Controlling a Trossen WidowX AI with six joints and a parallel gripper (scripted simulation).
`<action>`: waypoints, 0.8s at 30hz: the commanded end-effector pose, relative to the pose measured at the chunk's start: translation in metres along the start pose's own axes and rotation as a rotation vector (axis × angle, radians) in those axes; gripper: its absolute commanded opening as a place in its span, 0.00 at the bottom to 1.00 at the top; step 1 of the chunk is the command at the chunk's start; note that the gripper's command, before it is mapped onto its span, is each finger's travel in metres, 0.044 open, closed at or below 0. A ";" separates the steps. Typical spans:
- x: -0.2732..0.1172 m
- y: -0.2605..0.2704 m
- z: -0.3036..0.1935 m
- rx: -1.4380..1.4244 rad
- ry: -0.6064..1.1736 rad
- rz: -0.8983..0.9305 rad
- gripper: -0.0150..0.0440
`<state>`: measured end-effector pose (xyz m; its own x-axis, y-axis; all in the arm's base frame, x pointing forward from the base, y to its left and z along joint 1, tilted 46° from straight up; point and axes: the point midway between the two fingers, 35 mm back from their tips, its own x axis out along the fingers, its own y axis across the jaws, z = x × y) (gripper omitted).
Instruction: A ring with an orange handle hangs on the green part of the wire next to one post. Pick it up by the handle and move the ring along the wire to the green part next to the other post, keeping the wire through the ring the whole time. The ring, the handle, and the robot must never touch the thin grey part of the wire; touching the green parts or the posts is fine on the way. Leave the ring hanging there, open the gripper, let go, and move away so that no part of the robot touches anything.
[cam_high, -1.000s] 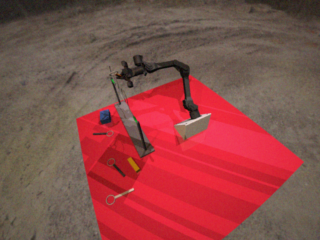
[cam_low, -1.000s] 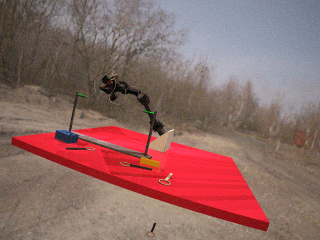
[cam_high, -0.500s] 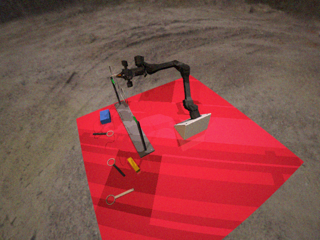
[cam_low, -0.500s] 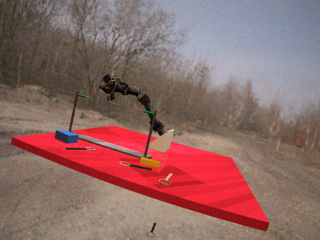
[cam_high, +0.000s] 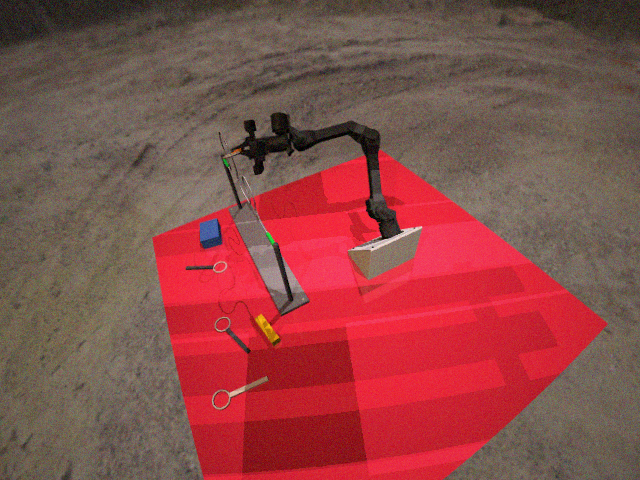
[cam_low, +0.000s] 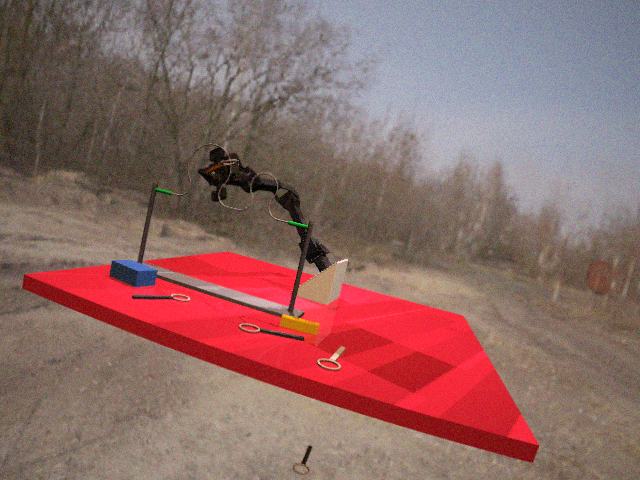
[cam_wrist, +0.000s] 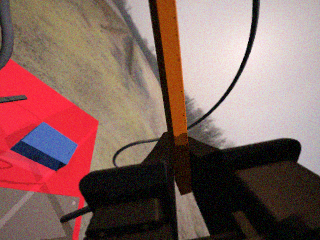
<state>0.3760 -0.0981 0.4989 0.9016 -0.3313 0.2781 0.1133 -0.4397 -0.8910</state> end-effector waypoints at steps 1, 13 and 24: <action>-0.003 0.000 0.002 -0.047 0.010 -0.017 0.00; -0.010 -0.005 0.002 -0.195 0.054 -0.089 0.00; -0.010 -0.009 0.003 -0.317 0.039 -0.152 0.00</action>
<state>0.3666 -0.0889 0.5048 0.8648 -0.2901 0.4099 0.1072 -0.6907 -0.7151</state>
